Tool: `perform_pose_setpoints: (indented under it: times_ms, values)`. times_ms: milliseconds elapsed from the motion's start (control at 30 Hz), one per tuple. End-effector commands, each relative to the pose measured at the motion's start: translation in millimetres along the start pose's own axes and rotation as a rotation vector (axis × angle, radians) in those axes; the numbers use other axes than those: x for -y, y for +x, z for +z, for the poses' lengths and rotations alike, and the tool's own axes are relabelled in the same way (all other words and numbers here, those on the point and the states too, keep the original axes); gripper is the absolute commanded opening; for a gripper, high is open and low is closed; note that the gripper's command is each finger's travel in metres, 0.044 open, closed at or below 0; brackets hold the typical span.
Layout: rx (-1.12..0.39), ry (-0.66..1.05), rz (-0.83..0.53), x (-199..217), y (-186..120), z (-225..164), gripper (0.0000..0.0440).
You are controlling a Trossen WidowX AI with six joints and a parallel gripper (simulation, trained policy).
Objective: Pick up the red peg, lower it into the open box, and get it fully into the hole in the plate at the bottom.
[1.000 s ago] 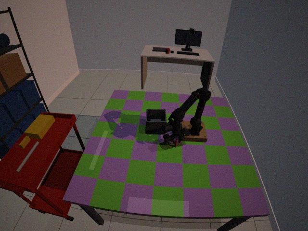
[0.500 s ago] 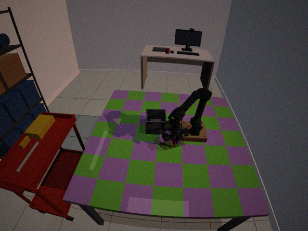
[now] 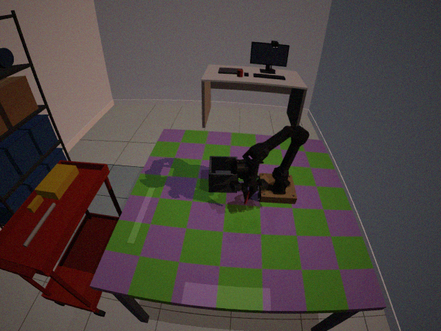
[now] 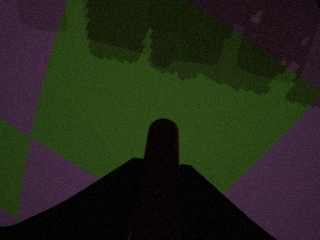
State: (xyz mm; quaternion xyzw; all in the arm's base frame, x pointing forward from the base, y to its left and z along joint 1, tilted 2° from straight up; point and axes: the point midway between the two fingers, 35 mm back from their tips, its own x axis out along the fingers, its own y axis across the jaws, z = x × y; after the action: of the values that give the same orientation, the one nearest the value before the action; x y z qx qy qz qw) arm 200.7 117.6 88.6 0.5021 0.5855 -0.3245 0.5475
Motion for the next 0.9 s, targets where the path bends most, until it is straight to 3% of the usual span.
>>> perform_pose_setpoints:
  times_ms: [0,500,867]
  values:
    - [0.002,-0.017,0.053,-10,-20,1,0.0000]
    - [0.114,-0.046,0.181,-27,-90,34,0.0000]
    - [0.209,-0.008,0.170,-26,-112,71,0.0000]
